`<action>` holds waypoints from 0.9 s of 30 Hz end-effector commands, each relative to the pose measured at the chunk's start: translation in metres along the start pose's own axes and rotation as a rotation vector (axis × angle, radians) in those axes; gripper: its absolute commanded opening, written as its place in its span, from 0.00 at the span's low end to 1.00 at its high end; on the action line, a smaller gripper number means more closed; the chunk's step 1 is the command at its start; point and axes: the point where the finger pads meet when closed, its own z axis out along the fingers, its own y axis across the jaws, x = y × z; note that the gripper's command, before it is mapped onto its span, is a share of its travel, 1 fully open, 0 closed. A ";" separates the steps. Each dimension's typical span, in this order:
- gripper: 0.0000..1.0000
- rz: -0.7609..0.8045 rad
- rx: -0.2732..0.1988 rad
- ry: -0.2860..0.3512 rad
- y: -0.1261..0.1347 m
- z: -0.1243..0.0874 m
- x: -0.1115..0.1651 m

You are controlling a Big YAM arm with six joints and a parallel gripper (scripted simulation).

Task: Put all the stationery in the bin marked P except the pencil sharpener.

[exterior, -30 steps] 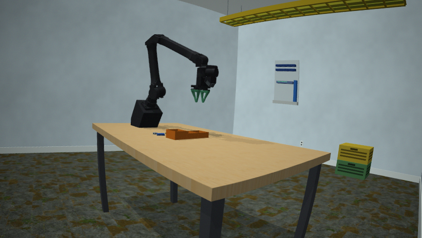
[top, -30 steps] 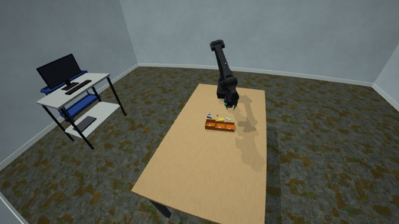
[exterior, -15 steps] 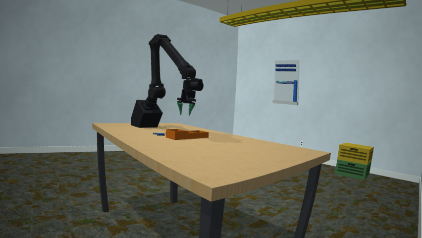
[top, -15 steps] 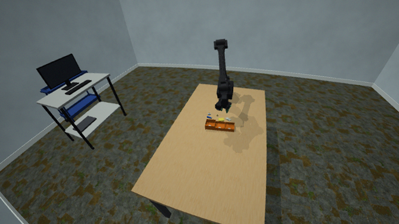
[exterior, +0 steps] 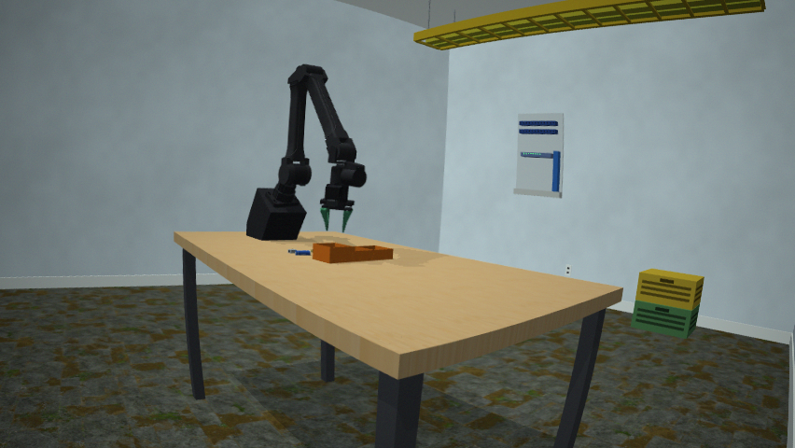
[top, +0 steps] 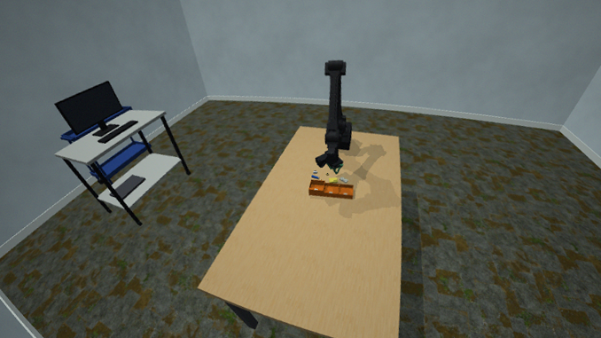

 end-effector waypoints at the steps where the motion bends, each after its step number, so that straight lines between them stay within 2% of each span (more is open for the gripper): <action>1: 0.53 0.152 -0.030 -0.032 0.016 -0.008 -0.016; 4: 0.53 0.176 -0.037 -0.037 0.016 -0.008 -0.017; 9: 0.53 0.321 -0.054 -0.057 0.008 -0.008 -0.022; 17: 0.53 0.492 -0.087 -0.094 0.011 -0.008 -0.016; 18: 0.53 0.492 -0.117 -0.109 0.025 -0.018 -0.027; 19: 0.53 0.492 -0.124 -0.113 0.029 -0.020 -0.030; 21: 0.53 0.492 -0.124 -0.113 0.029 -0.020 -0.030; 22: 0.53 0.492 -0.059 -0.080 0.009 0.001 -0.012; 27: 0.53 0.492 -0.096 -0.098 0.017 -0.010 -0.014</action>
